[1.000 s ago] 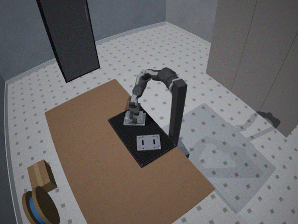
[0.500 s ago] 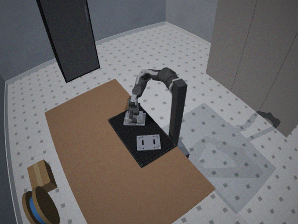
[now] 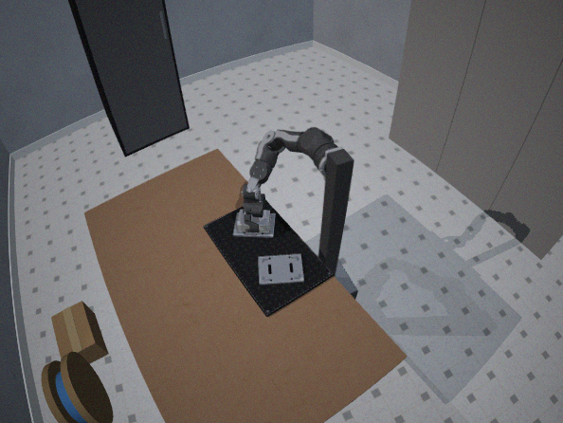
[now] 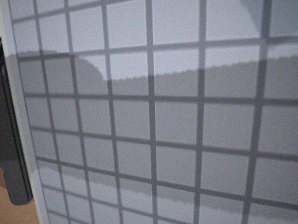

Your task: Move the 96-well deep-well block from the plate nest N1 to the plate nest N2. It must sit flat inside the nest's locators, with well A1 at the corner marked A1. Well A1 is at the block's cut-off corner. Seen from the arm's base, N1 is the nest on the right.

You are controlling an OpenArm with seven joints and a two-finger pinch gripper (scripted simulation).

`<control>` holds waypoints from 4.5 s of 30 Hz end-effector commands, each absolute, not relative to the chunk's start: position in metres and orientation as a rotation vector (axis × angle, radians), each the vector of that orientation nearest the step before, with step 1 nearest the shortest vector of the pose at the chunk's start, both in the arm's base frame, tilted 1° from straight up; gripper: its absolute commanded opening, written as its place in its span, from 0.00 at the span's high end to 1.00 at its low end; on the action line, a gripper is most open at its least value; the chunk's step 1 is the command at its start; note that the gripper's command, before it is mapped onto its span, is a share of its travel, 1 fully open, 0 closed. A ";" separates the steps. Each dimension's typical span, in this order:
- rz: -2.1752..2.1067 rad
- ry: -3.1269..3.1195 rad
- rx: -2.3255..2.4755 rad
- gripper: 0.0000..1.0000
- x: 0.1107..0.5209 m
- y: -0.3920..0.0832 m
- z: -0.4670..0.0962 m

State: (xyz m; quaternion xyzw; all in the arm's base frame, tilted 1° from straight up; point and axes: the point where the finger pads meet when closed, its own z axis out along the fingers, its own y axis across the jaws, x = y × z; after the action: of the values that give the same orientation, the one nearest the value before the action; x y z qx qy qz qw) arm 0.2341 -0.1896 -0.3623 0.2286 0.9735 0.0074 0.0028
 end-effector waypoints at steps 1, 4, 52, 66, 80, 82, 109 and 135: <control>0.021 3.051 0.715 0.23 0.235 -0.190 -0.365; 0.023 3.054 0.713 0.23 0.234 -0.189 -0.379; 0.015 3.052 0.717 0.23 0.234 -0.191 -0.381; 0.018 3.047 0.717 0.23 0.238 -0.190 -0.378; 0.018 3.052 0.716 0.23 0.233 -0.191 -0.381; 0.018 3.052 0.716 0.23 0.233 -0.191 -0.381; 0.023 3.052 0.715 0.23 0.233 -0.190 -0.381; 0.018 3.048 0.717 0.23 0.238 -0.191 -0.377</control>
State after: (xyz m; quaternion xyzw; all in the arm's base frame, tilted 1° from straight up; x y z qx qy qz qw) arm 0.2373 -0.1897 -0.3781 0.2291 0.9734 0.0074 0.0054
